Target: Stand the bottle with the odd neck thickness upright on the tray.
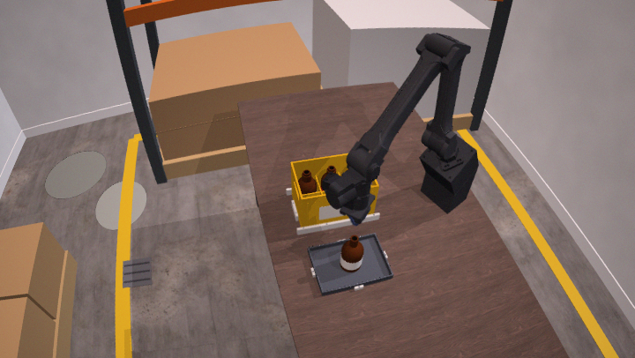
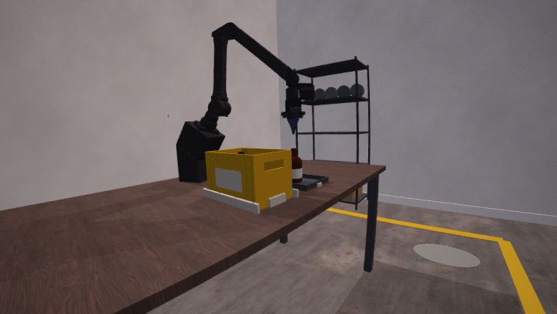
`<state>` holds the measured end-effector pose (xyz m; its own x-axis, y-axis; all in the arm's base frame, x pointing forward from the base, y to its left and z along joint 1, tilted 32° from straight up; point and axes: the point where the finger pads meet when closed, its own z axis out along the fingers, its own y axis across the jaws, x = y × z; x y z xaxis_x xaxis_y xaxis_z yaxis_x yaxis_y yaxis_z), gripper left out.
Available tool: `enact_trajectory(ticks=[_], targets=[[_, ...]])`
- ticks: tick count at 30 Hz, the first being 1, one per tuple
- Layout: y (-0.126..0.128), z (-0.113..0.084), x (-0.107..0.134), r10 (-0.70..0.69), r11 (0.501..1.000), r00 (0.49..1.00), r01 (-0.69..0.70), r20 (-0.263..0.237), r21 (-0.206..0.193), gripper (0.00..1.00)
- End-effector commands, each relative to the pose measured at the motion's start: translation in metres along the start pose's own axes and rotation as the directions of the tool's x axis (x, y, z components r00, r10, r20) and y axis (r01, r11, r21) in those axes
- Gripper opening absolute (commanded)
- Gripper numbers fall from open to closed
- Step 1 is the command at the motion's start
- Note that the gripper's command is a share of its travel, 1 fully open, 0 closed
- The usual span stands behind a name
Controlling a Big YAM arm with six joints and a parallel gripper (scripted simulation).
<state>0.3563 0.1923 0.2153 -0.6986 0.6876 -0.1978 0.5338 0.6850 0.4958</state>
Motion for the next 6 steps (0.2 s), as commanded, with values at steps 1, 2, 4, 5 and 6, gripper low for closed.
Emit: enact_trajectory(ticks=[1,2,4,5,6], targets=[[0.0205,-0.0190,-0.0032,-0.001,0.999,1.000,0.002,0.013,-0.047,0.00],[0.0205,-0.0190,-0.0032,-0.001,0.999,1.000,0.002,0.013,-0.047,0.00],[0.0205,-0.0190,-0.0032,-0.001,0.999,1.000,0.002,0.013,-0.047,0.00],[0.0205,-0.0190,-0.0032,-0.001,0.999,1.000,0.002,0.013,-0.047,0.00],[0.0205,-0.0190,-0.0032,-0.001,0.999,1.000,0.002,0.013,-0.047,0.00]])
